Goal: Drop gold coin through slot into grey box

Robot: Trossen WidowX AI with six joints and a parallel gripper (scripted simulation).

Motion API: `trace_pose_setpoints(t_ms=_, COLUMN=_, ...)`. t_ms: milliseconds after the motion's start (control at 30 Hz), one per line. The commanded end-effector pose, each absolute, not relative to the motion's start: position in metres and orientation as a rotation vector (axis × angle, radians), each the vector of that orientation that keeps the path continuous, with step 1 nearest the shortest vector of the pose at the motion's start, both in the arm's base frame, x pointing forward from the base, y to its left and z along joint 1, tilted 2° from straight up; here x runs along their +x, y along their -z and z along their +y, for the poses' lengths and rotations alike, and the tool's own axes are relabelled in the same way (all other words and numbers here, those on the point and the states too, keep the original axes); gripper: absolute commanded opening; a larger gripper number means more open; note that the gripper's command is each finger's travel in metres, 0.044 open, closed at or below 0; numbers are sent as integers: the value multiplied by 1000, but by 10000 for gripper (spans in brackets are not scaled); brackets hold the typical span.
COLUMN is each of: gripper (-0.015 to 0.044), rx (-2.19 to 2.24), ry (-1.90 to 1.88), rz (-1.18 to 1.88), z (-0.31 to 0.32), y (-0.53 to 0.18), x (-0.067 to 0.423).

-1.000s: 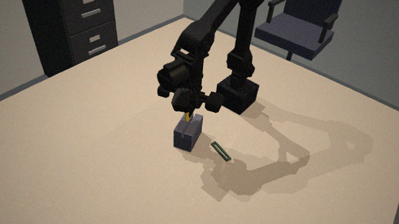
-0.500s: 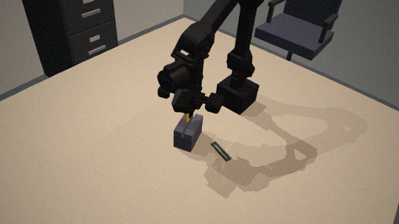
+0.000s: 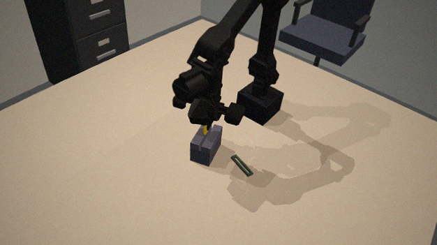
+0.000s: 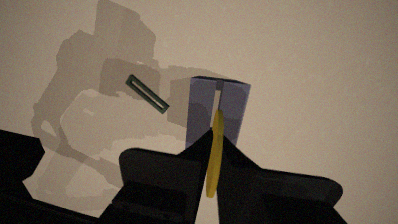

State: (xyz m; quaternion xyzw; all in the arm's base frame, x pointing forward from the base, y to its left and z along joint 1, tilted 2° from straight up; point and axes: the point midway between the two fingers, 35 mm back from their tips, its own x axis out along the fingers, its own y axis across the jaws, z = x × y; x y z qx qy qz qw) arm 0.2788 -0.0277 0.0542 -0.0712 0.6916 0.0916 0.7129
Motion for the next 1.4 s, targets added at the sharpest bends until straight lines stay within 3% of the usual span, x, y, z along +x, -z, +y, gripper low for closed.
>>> trace_pose_setpoints(t_ms=0, gripper=0, rx=-154, ry=-202, rz=1542, z=-27, y=-51, x=276)
trace_pose_setpoints(t_ms=800, gripper=0, rx=-154, ry=-202, rz=1542, z=-27, y=-45, x=277)
trace_pose_setpoints(t_ms=1000, gripper=157, rx=-158, ry=-203, rz=1533, z=-27, y=-48, x=279)
trace_pose_setpoints(t_ms=1300, gripper=161, rx=-158, ry=-203, rz=1533, z=-27, y=-48, x=279)
trace_pose_setpoints(t_ms=1367, gripper=213, rx=-158, ry=-203, rz=1533, z=-28, y=-51, x=279)
